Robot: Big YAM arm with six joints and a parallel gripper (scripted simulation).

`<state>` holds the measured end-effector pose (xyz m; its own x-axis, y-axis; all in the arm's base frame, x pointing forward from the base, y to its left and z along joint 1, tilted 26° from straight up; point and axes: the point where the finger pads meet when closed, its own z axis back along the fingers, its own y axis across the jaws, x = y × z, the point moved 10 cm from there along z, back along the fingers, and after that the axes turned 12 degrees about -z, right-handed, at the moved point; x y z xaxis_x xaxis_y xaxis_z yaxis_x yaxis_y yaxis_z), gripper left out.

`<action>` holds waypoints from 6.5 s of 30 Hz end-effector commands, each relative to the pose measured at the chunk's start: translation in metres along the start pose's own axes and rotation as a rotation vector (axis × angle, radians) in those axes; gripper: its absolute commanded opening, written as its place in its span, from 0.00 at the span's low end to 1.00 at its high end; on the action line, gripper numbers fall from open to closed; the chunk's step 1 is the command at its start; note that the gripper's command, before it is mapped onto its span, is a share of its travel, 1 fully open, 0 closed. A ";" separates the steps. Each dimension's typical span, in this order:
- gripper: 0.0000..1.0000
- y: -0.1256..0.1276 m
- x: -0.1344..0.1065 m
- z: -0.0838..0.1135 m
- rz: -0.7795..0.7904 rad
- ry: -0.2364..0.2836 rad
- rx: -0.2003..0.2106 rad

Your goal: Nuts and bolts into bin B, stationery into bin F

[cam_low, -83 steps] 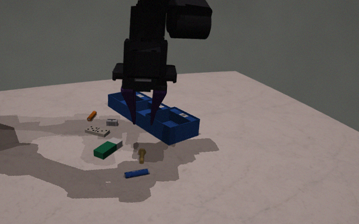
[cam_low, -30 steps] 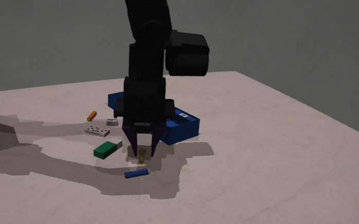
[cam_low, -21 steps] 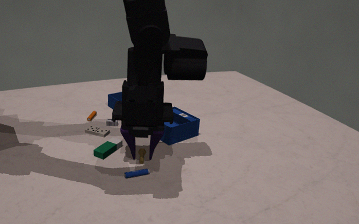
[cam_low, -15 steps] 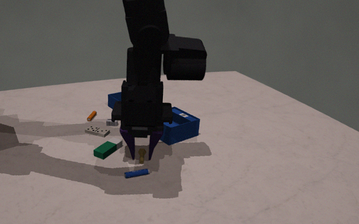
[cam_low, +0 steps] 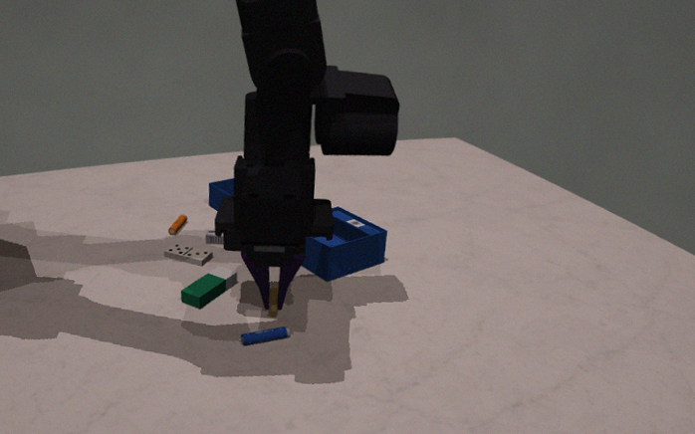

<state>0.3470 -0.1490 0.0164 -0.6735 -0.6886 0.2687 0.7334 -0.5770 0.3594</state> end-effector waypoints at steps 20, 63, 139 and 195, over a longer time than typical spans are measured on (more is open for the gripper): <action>0.09 -0.009 -0.006 -0.005 0.011 0.001 -0.009; 0.09 0.016 0.000 0.068 -0.018 0.008 0.026; 0.09 0.009 -0.002 0.065 -0.001 0.006 0.011; 0.09 0.009 -0.002 0.065 -0.001 0.006 0.011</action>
<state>0.3419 -0.1225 0.0689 -0.6689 -0.6917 0.2723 0.7388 -0.5778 0.3469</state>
